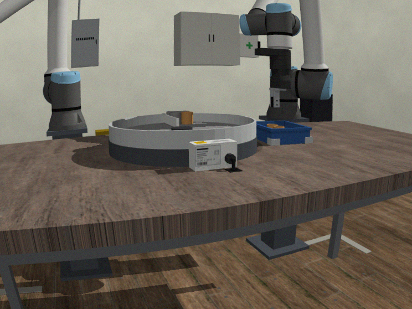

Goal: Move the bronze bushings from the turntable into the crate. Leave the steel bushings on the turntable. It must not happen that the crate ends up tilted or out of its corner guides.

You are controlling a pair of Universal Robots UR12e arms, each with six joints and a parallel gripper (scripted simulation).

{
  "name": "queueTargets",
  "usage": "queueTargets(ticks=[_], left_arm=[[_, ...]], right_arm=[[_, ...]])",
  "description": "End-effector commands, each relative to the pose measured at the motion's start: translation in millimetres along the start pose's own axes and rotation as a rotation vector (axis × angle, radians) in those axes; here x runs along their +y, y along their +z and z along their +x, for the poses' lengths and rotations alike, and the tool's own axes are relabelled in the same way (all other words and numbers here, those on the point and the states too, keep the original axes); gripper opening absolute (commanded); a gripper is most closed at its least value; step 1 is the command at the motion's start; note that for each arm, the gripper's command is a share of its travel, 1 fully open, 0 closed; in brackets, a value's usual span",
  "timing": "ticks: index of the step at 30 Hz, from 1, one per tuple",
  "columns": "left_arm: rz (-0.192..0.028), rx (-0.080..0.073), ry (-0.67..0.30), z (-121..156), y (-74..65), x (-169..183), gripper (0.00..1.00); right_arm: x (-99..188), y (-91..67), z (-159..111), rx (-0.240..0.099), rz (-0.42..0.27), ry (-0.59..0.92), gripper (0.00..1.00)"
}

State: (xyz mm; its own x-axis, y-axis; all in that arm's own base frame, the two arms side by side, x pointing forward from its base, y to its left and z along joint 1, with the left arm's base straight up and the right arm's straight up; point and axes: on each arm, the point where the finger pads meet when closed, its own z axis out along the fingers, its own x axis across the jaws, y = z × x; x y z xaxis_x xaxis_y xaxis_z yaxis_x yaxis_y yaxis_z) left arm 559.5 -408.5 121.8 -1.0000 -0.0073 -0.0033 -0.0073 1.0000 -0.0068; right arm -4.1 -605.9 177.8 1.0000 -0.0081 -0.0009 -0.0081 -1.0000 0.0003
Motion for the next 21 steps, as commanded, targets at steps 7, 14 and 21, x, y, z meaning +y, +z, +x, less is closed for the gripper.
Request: queueTargets(ticks=[7,14,21], left_arm=[[-0.002,0.003,0.000,-1.0,-14.1,-0.2,0.38],[-0.003,0.003,0.000,-0.8,-13.5,0.1,0.38],[-0.003,0.003,0.000,-0.8,-13.5,0.1,0.38]], right_arm=[[-1.9,0.7,-1.0,0.001,0.000,0.000,1.00],[-1.9,0.7,-1.0,0.001,0.000,0.000,1.00],[-1.9,0.7,-1.0,0.001,0.000,0.000,1.00]])
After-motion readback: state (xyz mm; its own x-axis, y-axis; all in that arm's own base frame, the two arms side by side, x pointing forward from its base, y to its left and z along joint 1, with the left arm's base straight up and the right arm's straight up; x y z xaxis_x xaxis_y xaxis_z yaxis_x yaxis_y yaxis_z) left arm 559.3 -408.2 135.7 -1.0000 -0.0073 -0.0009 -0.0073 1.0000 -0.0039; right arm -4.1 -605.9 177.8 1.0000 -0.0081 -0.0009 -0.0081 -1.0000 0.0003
